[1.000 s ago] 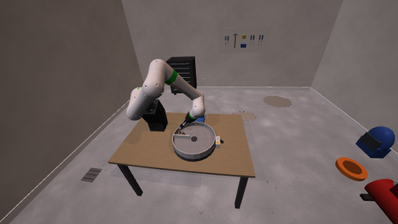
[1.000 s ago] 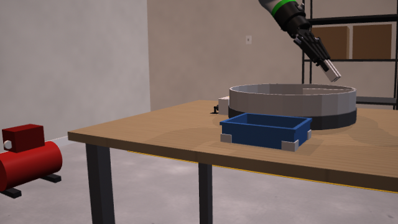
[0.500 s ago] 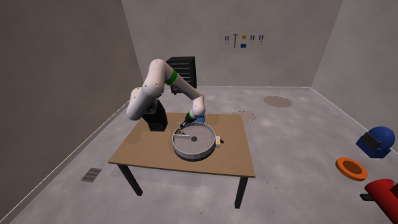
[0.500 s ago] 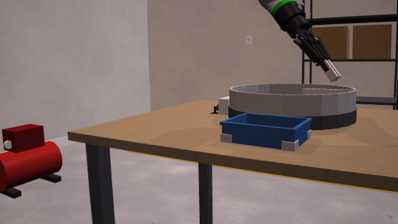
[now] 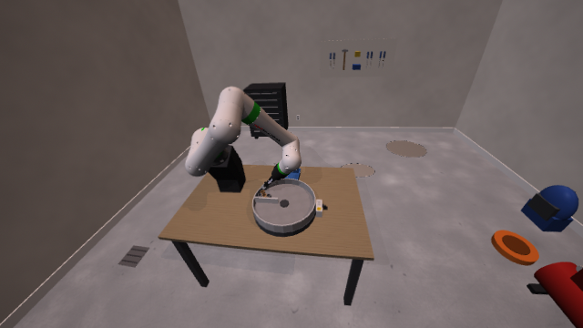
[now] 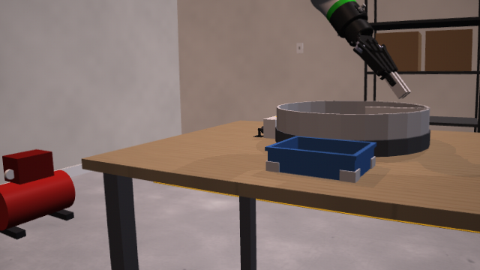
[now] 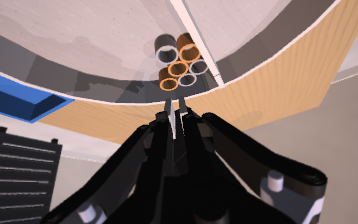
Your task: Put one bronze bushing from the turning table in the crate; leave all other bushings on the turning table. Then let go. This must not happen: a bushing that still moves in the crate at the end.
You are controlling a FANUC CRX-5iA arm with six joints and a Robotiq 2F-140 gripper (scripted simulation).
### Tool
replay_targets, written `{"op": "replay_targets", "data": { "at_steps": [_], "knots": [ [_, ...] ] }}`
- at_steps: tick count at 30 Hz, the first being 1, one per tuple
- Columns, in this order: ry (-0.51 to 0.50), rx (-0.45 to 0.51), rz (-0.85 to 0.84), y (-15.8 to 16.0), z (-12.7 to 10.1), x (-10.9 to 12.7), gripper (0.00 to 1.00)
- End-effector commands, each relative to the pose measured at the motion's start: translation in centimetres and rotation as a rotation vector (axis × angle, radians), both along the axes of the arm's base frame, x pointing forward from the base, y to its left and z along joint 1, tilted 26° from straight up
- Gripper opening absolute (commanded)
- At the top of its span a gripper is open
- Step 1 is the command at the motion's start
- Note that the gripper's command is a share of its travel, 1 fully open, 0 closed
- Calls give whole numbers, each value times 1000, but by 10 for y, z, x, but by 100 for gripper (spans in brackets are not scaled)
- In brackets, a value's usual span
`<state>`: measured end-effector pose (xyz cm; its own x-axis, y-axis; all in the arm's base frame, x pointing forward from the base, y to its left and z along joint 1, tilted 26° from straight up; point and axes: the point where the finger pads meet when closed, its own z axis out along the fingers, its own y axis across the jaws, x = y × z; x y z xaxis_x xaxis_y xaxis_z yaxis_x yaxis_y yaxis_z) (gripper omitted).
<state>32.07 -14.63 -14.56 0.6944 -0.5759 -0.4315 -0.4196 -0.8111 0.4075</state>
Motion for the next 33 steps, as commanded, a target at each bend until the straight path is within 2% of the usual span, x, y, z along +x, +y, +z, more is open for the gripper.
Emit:
{"op": "replay_targets", "data": {
  "at_steps": [1,27,33],
  "knots": [
    [0,0,0,0,0,0,6],
    [0,0,0,0,0,0,6],
    [0,0,0,-9,-19,0,6]
  ]
}}
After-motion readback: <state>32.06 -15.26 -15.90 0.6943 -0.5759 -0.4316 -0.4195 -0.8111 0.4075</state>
